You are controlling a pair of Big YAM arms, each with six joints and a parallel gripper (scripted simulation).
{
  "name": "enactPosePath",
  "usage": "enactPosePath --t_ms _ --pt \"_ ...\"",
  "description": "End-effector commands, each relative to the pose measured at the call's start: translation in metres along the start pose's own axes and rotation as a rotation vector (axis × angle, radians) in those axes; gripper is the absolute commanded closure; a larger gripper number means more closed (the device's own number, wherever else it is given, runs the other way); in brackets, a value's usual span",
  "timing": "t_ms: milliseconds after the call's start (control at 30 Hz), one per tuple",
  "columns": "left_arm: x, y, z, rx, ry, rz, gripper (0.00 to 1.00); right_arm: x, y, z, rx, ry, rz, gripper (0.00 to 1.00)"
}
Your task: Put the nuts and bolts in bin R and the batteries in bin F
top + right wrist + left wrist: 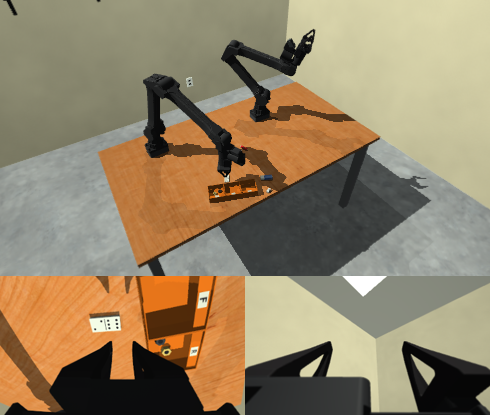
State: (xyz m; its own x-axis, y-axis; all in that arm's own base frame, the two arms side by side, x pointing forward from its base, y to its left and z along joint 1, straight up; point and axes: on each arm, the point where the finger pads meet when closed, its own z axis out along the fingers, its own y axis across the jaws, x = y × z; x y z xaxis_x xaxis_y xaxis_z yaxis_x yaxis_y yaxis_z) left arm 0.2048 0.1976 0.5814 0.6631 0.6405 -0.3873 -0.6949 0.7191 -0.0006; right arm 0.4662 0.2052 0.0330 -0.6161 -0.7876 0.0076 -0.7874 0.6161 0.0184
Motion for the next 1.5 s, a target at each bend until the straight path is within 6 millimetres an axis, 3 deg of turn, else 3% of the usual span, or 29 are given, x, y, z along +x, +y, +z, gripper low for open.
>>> enactPosePath --t_ms 0,133,200,633,700,767,867,1200,1333,1367,1467 --pt "-0.011 0.004 0.001 -0.006 -0.032 0.016 0.00 -0.013 0.030 -0.016 0.015 -0.026 0.156 0.72" --pt "-0.011 0.004 0.001 -0.006 -0.032 0.016 0.00 -0.023 0.062 -0.017 0.007 -0.025 0.225 0.72" --pt "-0.011 0.004 0.001 -0.006 -0.032 0.016 0.00 -0.023 0.062 -0.017 0.007 -0.025 0.225 0.72" --pt "-0.011 0.004 0.001 -0.006 -0.032 0.016 0.00 -0.053 0.167 -0.020 0.006 -0.038 0.528 0.72" --pt "-0.011 0.004 0.001 -0.006 -0.032 0.016 0.00 -0.077 0.182 -0.040 0.000 -0.068 0.554 0.72" --pt "-0.011 0.004 0.001 -0.006 -0.032 0.016 0.00 -0.077 0.182 -0.040 0.000 -0.068 0.554 0.72" --pt "-0.011 0.004 0.001 -0.006 -0.032 0.016 0.00 -0.079 0.207 -0.019 0.011 -0.042 0.626 0.72" --pt "-0.011 0.004 0.001 -0.006 -0.032 0.016 0.00 -0.103 0.293 -0.022 0.006 -0.042 0.627 0.72" --pt "-0.011 0.004 0.001 -0.006 -0.032 0.016 0.00 -0.105 0.297 -0.022 0.006 -0.042 0.627 0.72" --pt "-0.011 0.004 0.001 -0.006 -0.032 0.016 0.00 -0.109 0.283 -0.046 -0.011 -0.083 0.649 0.72" --pt "-0.011 0.004 0.001 -0.006 -0.032 0.016 0.00 -0.108 0.275 -0.047 -0.011 -0.083 0.649 0.72"
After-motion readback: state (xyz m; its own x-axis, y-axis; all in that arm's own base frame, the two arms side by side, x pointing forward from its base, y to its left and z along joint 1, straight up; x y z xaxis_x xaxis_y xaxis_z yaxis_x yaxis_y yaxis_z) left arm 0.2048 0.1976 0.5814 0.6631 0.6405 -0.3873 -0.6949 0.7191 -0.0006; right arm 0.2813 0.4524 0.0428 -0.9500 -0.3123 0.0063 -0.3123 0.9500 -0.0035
